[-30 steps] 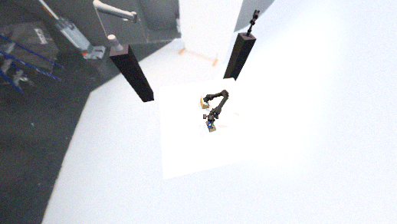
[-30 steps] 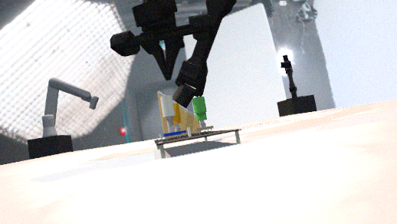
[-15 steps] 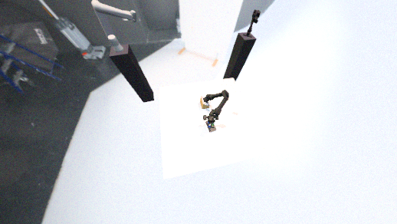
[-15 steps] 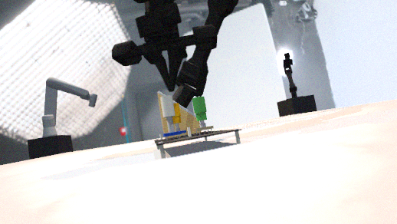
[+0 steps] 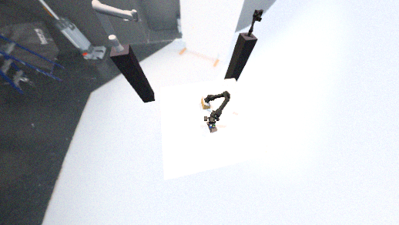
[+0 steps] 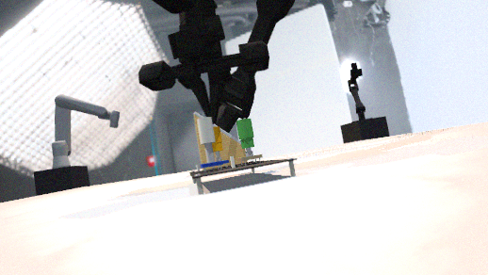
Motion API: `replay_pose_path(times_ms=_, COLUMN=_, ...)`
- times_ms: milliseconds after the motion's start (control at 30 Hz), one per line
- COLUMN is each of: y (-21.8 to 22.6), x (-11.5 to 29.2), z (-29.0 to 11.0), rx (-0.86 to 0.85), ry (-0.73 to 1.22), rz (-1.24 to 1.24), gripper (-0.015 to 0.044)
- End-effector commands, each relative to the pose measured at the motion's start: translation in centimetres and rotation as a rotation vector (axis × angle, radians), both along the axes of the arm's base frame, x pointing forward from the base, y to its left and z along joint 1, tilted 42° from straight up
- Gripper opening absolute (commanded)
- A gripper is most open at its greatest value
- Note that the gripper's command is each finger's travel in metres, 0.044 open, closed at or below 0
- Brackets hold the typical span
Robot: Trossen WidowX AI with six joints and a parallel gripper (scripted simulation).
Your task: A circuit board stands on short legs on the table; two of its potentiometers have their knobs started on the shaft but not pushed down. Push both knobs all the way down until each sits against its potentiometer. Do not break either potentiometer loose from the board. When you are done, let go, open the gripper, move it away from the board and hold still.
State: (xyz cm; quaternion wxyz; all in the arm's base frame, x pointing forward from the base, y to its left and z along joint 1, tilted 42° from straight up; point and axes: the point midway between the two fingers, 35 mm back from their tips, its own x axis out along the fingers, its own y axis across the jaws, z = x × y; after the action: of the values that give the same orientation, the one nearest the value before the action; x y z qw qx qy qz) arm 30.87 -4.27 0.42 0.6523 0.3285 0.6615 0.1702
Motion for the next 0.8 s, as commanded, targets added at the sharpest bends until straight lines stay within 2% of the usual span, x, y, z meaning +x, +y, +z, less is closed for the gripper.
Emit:
replay_pose_path(times_ms=0, y=0.01, x=0.02, z=-0.05, rx=0.004, ry=0.004, rz=-0.006, gripper=0.0000)
replay_pose_path(times_ms=767, y=0.40, x=0.06, z=-0.49, rx=0.004, ry=0.004, rz=-0.006, gripper=0.0000)
